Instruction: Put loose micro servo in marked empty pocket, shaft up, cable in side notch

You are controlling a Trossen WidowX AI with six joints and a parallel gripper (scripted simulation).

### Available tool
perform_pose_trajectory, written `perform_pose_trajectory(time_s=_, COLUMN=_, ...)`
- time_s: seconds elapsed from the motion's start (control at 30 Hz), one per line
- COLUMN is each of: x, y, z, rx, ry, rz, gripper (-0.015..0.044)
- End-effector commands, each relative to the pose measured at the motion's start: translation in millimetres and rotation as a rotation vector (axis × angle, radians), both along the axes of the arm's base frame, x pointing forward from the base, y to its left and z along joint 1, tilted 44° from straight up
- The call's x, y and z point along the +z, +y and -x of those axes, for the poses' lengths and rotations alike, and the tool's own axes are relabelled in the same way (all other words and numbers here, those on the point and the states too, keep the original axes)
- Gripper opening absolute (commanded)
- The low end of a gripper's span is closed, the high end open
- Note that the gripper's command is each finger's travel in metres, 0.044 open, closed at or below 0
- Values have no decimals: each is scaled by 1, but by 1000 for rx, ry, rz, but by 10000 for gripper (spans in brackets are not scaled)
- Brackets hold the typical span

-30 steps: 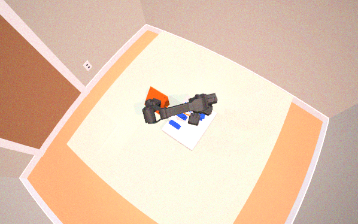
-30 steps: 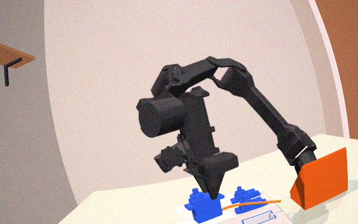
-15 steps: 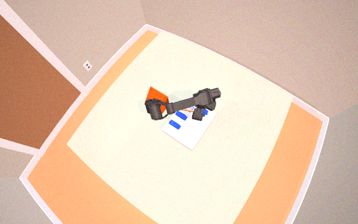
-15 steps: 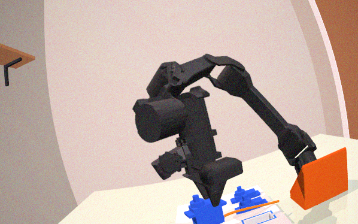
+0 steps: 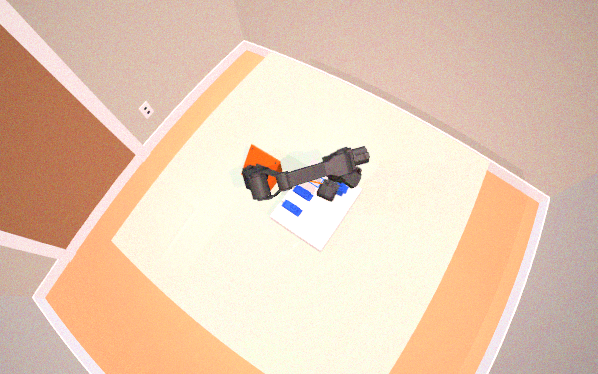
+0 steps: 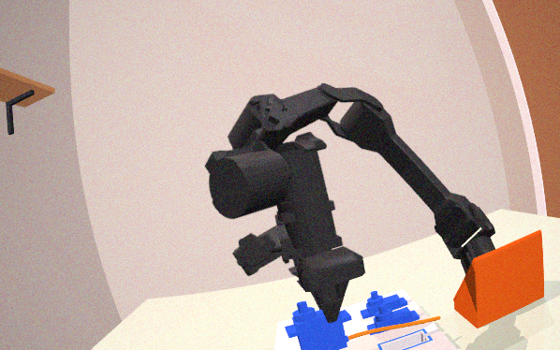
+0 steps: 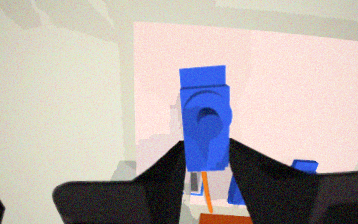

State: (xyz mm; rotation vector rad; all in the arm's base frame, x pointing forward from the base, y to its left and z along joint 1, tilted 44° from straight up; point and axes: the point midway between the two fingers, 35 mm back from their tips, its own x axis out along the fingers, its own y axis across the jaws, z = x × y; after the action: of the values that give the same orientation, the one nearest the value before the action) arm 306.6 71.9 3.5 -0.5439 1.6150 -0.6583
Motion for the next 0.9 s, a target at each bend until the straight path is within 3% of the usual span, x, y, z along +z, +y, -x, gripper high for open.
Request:
perform_pose_trajectory(time_s=0.0, x=1, y=3, z=0, rx=-7, ry=-17, rz=-4, gripper=0)
perform_pose_trajectory(time_s=0.87, x=-2, y=27, z=105, rx=-58, ry=-59, rz=4, gripper=0)
